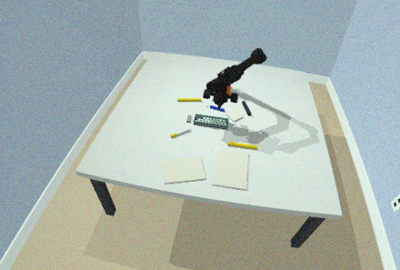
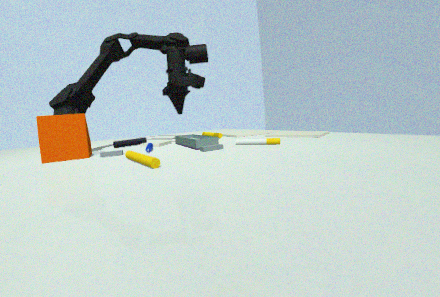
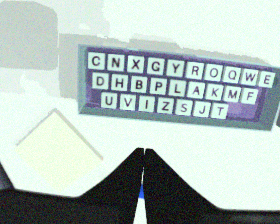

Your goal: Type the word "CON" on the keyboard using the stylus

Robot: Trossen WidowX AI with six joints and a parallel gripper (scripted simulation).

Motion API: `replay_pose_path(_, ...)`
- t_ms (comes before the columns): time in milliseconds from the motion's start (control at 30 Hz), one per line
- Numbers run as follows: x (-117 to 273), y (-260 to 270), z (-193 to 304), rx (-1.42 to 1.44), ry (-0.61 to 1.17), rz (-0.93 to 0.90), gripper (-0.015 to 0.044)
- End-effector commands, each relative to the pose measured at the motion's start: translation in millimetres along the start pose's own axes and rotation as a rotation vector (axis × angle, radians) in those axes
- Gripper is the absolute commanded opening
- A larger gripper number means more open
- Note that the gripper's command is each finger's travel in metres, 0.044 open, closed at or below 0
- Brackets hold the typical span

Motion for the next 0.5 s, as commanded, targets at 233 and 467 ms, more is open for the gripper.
replay_pose_path(233,0.0,0.0,0.0,0.000,0.000,0.000,0.0000)
replay_pose_path(467,0.0,0.0,0.0,0.000,0.000,0.000,0.0000)
Point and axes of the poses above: the point midway between the two fingers, 35 mm back from their tips, its own x axis back along the fingers, its own y axis across the jaws, z = x × y, the point moved 4 cm from there along x, back along the fingers, and after that the axes turned 9 degrees about -x, right-handed, at the moved point
